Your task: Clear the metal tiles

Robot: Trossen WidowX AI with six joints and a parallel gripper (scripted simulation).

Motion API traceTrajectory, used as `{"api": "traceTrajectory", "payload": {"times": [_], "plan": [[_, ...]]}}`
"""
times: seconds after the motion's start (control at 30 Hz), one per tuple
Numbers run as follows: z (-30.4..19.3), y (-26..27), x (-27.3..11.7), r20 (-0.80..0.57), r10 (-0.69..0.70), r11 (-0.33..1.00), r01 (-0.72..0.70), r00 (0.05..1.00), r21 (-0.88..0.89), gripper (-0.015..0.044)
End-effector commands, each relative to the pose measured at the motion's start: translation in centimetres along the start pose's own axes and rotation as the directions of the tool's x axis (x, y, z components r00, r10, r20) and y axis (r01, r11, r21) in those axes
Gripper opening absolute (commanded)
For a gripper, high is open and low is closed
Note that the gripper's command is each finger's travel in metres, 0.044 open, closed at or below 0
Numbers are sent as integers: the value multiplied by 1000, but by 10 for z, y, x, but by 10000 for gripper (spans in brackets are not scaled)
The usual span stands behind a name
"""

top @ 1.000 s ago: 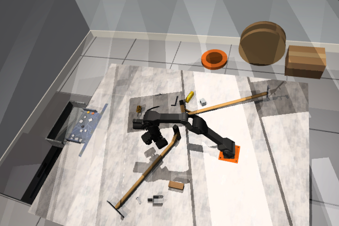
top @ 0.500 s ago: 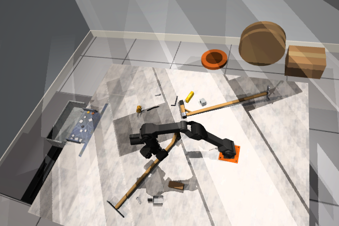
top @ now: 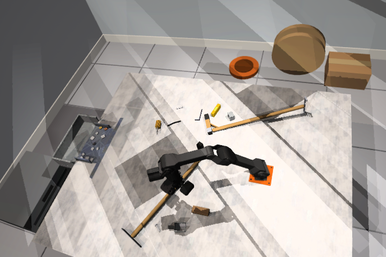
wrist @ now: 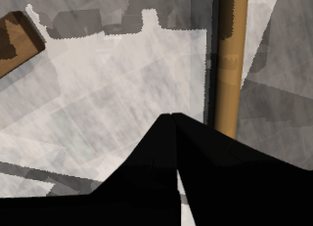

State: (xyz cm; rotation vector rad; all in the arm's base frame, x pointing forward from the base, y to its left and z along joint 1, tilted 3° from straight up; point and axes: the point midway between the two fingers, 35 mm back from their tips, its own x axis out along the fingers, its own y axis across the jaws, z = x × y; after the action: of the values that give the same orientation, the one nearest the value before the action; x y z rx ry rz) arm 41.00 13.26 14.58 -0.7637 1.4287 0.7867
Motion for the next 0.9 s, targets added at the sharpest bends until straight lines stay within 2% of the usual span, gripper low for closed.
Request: {"api": "traceTrajectory", "payload": {"times": [0.0, 0.87], "plan": [[0, -2, 2, 2, 0, 1000, 0, 1000, 8, 0], [5, -6, 51, 3, 0, 1000, 0, 1000, 8, 0]]}}
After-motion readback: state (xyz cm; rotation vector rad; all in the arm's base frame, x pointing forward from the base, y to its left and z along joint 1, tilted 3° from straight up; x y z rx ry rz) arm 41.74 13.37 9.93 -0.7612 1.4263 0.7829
